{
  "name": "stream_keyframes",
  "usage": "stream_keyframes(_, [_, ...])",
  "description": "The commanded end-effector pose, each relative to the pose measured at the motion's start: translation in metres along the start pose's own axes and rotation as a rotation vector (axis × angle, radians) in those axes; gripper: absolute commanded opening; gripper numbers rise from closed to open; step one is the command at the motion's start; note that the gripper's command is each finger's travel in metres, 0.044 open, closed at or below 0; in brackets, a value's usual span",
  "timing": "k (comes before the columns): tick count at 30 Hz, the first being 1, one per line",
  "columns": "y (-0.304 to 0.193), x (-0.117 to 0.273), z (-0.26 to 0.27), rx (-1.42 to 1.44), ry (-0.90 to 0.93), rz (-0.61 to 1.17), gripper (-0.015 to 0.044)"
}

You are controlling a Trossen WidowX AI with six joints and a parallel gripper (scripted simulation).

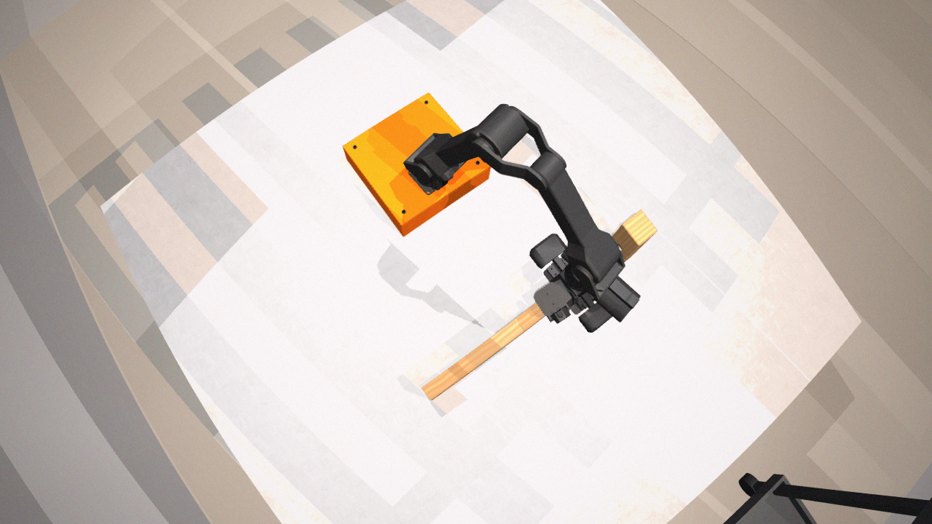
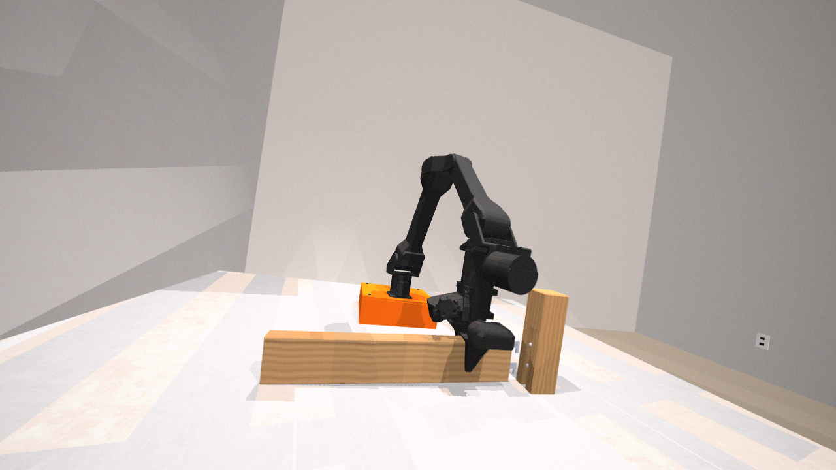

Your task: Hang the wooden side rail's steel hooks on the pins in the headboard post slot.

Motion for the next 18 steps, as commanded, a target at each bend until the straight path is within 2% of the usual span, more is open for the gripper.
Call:
stream_keyframes(1, [0.0, 0.0052, 0.0009, -0.009, 0.011, -0.002, 0.0])
stream_keyframes(18, [0.0, 0.0081, 0.0008, -0.009, 0.011, -0.002, 0.0])
Point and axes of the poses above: the point midway between the two fingers, 35 mm back from their tips, its own x axis back along the fingers, its own z axis across the jaws, y = z × x, the point moved 10 cm from there along x, back along the fingers, and after that the axes turned 8 degrees about x, right-handed, at the moved point
